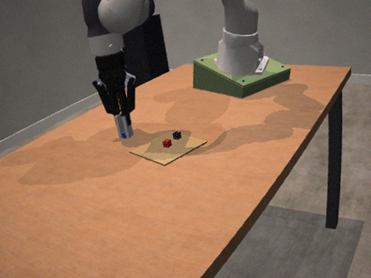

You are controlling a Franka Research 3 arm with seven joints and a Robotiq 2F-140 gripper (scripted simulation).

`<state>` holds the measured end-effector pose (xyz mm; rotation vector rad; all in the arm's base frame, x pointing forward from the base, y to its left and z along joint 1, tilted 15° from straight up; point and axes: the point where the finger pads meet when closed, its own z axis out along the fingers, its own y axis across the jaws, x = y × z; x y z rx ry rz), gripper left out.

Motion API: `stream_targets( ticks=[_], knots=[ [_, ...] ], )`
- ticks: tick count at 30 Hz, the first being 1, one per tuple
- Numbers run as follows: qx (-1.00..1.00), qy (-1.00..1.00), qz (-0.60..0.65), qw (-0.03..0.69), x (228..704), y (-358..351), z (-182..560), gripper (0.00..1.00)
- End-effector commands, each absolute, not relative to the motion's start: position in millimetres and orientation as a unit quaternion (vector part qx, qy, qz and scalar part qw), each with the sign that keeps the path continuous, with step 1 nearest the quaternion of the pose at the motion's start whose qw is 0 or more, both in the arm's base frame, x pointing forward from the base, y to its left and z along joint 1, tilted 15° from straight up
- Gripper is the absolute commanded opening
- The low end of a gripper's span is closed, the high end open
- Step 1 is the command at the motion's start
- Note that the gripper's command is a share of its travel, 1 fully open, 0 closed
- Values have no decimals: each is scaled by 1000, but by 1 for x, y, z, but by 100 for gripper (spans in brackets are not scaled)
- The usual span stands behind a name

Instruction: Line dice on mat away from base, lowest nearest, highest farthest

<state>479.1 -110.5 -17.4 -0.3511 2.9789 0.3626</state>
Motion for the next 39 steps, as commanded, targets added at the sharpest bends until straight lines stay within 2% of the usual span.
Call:
stream_targets(
  ticks=[1,14,28,36,39],
  knots=[
    [-115,984,120,60,478,-115,-1,7],
    [-115,984,120,60,472,-132,67,7],
    [-115,984,120,60,472,-133,72,7],
    [-54,990,122,52,519,-29,106,7],
    [-54,990,122,52,519,-29,106,7]
  ],
)
